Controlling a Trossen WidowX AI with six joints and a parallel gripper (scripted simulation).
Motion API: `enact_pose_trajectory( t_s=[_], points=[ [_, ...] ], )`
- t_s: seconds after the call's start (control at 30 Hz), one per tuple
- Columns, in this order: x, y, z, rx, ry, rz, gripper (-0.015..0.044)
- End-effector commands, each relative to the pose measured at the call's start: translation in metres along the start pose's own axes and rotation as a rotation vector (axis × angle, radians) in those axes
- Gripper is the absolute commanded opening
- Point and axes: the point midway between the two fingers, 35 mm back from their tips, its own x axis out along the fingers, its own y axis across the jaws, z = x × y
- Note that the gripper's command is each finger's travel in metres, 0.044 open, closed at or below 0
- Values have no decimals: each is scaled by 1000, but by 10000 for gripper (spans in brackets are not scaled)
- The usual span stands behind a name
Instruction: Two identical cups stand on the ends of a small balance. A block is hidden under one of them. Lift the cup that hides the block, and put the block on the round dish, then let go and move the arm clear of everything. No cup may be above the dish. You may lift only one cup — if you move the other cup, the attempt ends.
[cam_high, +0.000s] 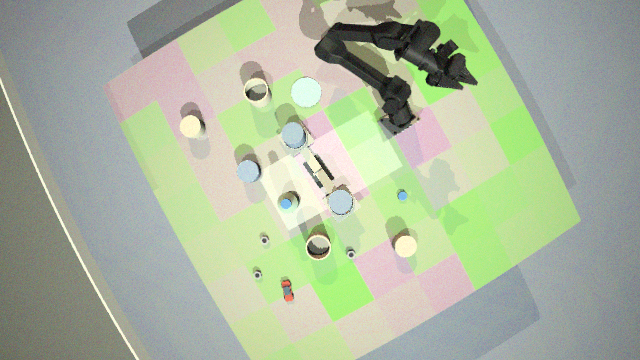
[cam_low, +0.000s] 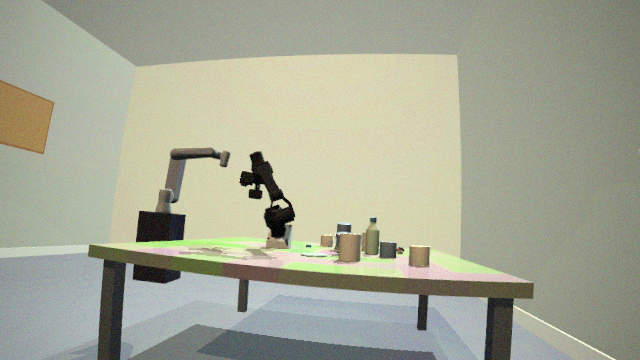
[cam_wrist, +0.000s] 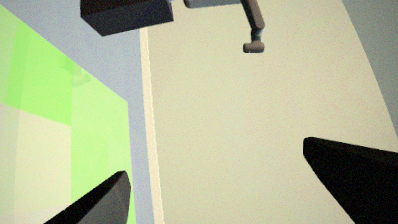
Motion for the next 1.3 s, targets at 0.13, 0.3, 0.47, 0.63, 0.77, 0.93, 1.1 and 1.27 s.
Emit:
enact_pose_trajectory(
  t_s=[0.13, 0.3, 0.47, 0.63, 0.77, 0.93, 1.1, 1.27],
  points=[
    [5, -6, -31, 214, 157, 4, 440],
    [5, -8, -51, 355, 257, -4, 440],
    [3, -9, -70, 494, 358, -20, 440],
    [1, -9, -90, 634, 457, -42, 440],
    [-2, -9, -106, 744, 536, -64, 440],
    [-8, -7, -125, 878, 639, -100, 440],
    [-15, -4, -143, 1006, 744, -145, 440],
    [-24, 0, -161, 1131, 851, -198, 440]
  ],
)
